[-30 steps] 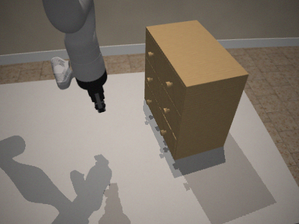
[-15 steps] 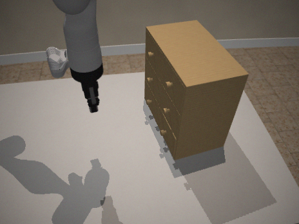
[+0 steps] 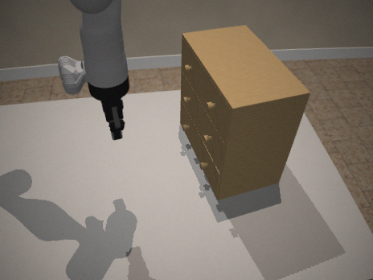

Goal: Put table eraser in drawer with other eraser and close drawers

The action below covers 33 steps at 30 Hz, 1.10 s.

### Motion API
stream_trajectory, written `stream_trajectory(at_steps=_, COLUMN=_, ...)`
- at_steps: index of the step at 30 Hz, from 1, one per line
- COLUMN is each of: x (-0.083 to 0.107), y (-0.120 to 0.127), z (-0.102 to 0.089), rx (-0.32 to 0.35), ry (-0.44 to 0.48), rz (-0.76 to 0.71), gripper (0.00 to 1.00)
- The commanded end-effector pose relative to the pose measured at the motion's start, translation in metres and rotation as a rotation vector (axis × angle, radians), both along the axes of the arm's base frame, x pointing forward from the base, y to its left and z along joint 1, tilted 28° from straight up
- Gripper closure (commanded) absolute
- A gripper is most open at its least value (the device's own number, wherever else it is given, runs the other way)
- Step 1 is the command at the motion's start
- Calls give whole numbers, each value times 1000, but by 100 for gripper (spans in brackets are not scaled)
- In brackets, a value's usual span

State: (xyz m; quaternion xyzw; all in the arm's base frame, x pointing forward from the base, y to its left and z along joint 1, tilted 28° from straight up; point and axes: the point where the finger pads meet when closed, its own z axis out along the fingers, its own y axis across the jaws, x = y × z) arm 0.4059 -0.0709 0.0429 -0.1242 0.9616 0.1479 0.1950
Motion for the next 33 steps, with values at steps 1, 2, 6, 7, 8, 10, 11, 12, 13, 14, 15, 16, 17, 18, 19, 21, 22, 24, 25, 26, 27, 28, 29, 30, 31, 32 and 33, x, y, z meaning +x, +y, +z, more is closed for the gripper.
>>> stream_trajectory(at_steps=1, x=0, y=0, z=0, rx=-1, ry=-1, rz=0, gripper=100)
stream_trajectory(at_steps=2, x=0, y=0, z=0, rx=-1, ry=-1, rz=0, gripper=100)
stream_trajectory(at_steps=6, x=0, y=0, z=0, rx=-1, ry=-1, rz=0, gripper=100)
stream_trajectory(at_steps=7, x=0, y=0, z=0, rx=-1, ry=-1, rz=0, gripper=100)
stream_trajectory(at_steps=8, x=0, y=0, z=0, rx=-1, ry=-1, rz=0, gripper=100)
stream_trajectory(at_steps=10, x=0, y=0, z=0, rx=-1, ry=-1, rz=0, gripper=100)
stream_trajectory(at_steps=11, x=0, y=0, z=0, rx=-1, ry=-1, rz=0, gripper=100)
stream_trajectory(at_steps=12, x=0, y=0, z=0, rx=-1, ry=-1, rz=0, gripper=100)
stream_trajectory(at_steps=13, x=0, y=0, z=0, rx=-1, ry=-1, rz=0, gripper=100)
stream_trajectory(at_steps=14, x=0, y=0, z=0, rx=-1, ry=-1, rz=0, gripper=100)
stream_trajectory(at_steps=15, x=0, y=0, z=0, rx=-1, ry=-1, rz=0, gripper=100)
stream_trajectory(at_steps=16, x=0, y=0, z=0, rx=-1, ry=-1, rz=0, gripper=0)
stream_trajectory(at_steps=17, x=0, y=0, z=0, rx=-1, ry=-1, rz=0, gripper=0)
stream_trajectory(at_steps=18, x=0, y=0, z=0, rx=-1, ry=-1, rz=0, gripper=0)
stream_trajectory(at_steps=19, x=0, y=0, z=0, rx=-1, ry=-1, rz=0, gripper=0)
stream_trajectory(at_steps=21, x=0, y=0, z=0, rx=-1, ry=-1, rz=0, gripper=0)
stream_trajectory(at_steps=22, x=0, y=0, z=0, rx=-1, ry=-1, rz=0, gripper=0)
stream_trajectory(at_steps=24, x=0, y=0, z=0, rx=-1, ry=-1, rz=0, gripper=0)
stream_trajectory(at_steps=25, x=0, y=0, z=0, rx=-1, ry=-1, rz=0, gripper=0)
stream_trajectory(at_steps=26, x=0, y=0, z=0, rx=-1, ry=-1, rz=0, gripper=0)
stream_trajectory(at_steps=27, x=0, y=0, z=0, rx=-1, ry=-1, rz=0, gripper=0)
stream_trajectory(at_steps=28, x=0, y=0, z=0, rx=-1, ry=-1, rz=0, gripper=0)
stream_trajectory(at_steps=29, x=0, y=0, z=0, rx=-1, ry=-1, rz=0, gripper=0)
stream_trajectory(at_steps=30, x=0, y=0, z=0, rx=-1, ry=-1, rz=0, gripper=0)
stream_trajectory(at_steps=31, x=0, y=0, z=0, rx=-1, ry=-1, rz=0, gripper=0)
stream_trajectory(at_steps=32, x=0, y=0, z=0, rx=-1, ry=-1, rz=0, gripper=0)
stream_trajectory(at_steps=33, x=0, y=0, z=0, rx=-1, ry=-1, rz=0, gripper=0)
